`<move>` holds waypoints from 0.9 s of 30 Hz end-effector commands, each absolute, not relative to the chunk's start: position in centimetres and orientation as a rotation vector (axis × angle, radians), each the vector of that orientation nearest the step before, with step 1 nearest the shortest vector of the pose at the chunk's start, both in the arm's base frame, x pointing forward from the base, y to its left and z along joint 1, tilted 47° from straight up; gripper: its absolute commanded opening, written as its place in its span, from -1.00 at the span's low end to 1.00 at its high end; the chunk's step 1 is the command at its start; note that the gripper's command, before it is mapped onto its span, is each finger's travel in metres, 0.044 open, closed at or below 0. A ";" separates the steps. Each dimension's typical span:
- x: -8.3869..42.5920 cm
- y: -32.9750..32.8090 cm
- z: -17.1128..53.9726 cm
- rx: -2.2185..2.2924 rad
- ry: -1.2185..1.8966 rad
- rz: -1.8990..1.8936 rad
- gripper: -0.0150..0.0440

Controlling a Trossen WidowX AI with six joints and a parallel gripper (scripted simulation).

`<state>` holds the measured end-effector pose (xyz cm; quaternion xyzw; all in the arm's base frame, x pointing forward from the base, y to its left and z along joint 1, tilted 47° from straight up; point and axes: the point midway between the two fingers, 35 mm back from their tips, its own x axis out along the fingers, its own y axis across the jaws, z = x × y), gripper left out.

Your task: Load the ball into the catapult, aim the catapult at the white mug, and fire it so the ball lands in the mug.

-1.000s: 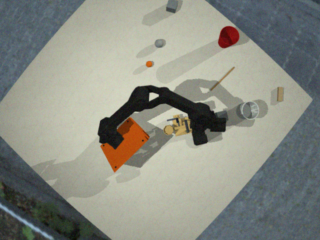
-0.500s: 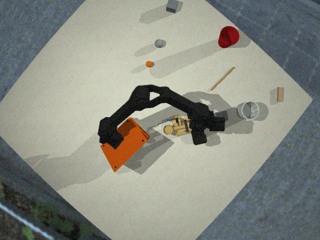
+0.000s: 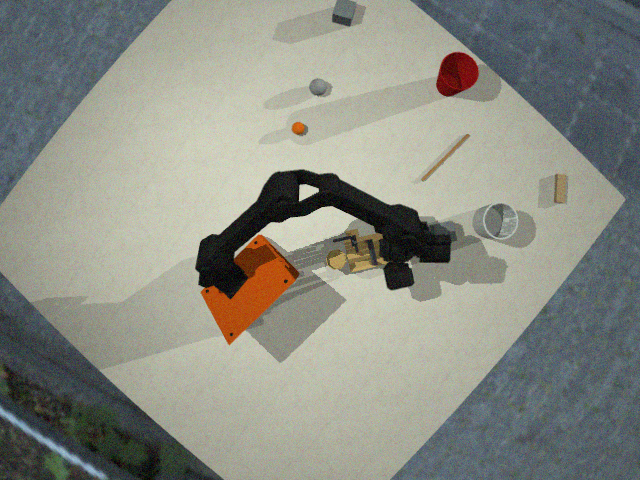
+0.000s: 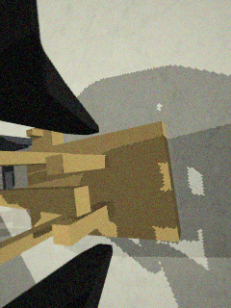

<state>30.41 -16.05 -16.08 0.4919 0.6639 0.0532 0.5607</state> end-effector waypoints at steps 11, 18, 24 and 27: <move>29.5 -22.1 -10.8 1.158 1.549 0.109 1.00; 29.6 -19.9 -12.5 1.155 1.555 0.117 1.00; 29.7 -19.1 -13.2 1.156 1.554 0.120 1.00; 29.7 -18.9 -13.4 1.156 1.554 0.120 1.00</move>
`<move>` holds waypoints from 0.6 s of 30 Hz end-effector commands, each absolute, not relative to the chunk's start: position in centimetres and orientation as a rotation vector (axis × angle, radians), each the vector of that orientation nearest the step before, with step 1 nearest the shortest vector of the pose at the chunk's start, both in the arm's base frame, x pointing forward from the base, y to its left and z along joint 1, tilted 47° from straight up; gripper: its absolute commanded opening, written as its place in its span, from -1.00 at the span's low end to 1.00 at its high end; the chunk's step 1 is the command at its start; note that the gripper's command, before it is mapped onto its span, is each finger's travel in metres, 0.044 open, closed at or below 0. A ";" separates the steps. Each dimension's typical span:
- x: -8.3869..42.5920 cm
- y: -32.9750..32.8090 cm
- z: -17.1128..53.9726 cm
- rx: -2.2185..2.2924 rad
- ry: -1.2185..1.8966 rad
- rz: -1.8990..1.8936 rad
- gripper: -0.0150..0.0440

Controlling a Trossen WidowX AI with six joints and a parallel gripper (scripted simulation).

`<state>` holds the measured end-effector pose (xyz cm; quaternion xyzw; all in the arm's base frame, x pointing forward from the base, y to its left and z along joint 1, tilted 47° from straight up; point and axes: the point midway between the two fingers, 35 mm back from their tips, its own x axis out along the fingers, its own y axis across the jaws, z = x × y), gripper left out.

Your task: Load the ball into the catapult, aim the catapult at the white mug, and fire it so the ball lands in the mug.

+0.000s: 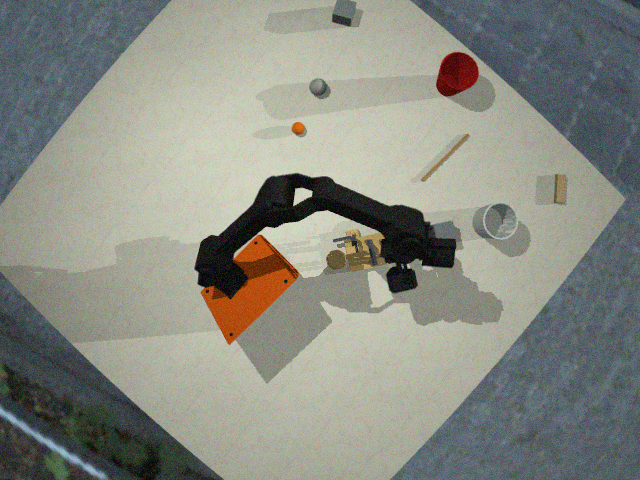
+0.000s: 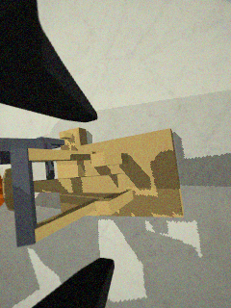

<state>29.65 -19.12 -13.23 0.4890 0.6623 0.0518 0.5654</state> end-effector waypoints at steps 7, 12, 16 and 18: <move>29.9 -18.1 -14.3 1.156 1.554 0.120 1.00; 30.0 -17.5 -14.8 1.156 1.554 0.120 1.00; 30.1 -17.0 -15.3 1.156 1.553 0.120 1.00; 30.2 -16.8 -15.5 1.157 1.553 0.121 1.00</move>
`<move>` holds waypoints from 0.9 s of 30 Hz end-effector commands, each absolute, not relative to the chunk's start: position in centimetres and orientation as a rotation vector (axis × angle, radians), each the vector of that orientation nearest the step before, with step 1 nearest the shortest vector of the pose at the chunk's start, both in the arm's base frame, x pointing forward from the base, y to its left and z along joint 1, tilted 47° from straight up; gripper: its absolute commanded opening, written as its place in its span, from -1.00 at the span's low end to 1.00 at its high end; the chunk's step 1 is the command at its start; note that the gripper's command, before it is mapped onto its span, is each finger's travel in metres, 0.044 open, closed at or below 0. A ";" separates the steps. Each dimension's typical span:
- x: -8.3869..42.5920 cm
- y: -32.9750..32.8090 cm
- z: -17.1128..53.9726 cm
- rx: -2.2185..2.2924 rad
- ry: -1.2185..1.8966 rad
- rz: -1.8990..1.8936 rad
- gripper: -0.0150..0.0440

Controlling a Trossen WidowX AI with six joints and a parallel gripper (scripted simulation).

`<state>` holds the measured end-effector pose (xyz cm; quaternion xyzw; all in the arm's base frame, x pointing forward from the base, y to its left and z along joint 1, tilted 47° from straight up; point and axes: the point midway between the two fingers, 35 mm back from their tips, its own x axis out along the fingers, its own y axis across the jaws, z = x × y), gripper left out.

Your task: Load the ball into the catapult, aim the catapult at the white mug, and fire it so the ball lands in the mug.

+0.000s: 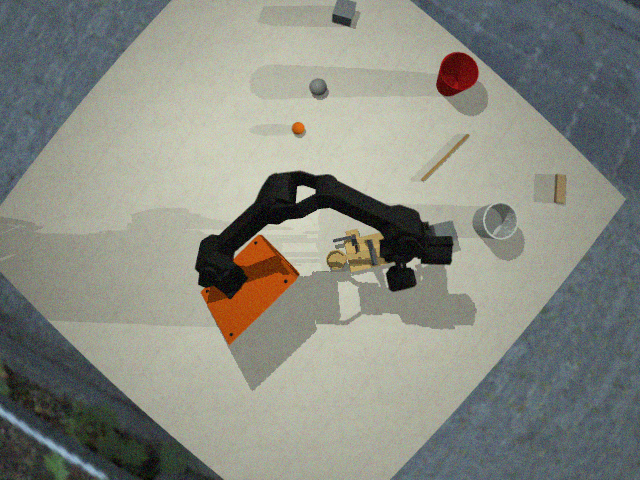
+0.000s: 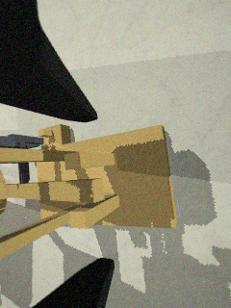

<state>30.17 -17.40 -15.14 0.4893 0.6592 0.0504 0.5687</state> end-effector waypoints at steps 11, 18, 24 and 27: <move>30.3 -15.5 -16.7 1.157 1.553 0.122 1.00; 30.4 -15.7 -16.7 1.150 1.550 0.121 0.73; 30.4 -15.7 -16.7 1.150 1.550 0.121 0.20; 30.4 -15.7 -16.7 1.150 1.550 0.121 0.00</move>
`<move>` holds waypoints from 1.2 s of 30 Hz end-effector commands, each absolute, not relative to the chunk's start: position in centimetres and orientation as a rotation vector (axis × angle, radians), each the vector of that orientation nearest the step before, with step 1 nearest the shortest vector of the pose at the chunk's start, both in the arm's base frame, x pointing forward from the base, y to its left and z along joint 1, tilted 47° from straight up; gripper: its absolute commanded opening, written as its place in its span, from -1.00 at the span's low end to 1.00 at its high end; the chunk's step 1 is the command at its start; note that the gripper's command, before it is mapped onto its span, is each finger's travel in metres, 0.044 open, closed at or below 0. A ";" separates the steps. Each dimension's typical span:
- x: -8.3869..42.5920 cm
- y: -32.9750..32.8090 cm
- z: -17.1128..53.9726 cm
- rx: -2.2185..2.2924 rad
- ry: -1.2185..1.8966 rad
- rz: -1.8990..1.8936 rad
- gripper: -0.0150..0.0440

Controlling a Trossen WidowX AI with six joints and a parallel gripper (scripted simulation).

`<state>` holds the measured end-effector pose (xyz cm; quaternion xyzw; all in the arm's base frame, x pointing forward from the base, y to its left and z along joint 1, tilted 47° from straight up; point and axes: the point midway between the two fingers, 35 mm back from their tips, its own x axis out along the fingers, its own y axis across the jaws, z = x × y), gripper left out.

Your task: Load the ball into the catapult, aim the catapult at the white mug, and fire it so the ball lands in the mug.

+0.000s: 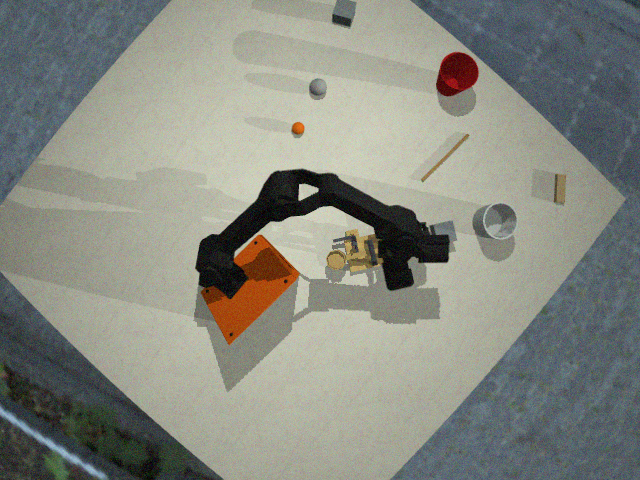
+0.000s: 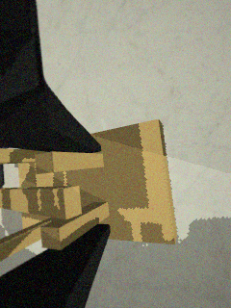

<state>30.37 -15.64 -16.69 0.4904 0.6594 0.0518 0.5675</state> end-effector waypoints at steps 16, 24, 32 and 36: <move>29.8 -19.0 -13.4 1.153 1.552 0.120 -0.49; 30.1 -18.2 -14.3 1.153 1.552 0.120 -0.49; 30.2 -17.2 -15.2 1.154 1.552 0.121 -0.49; 30.3 -16.7 -15.7 1.155 1.552 0.121 -0.49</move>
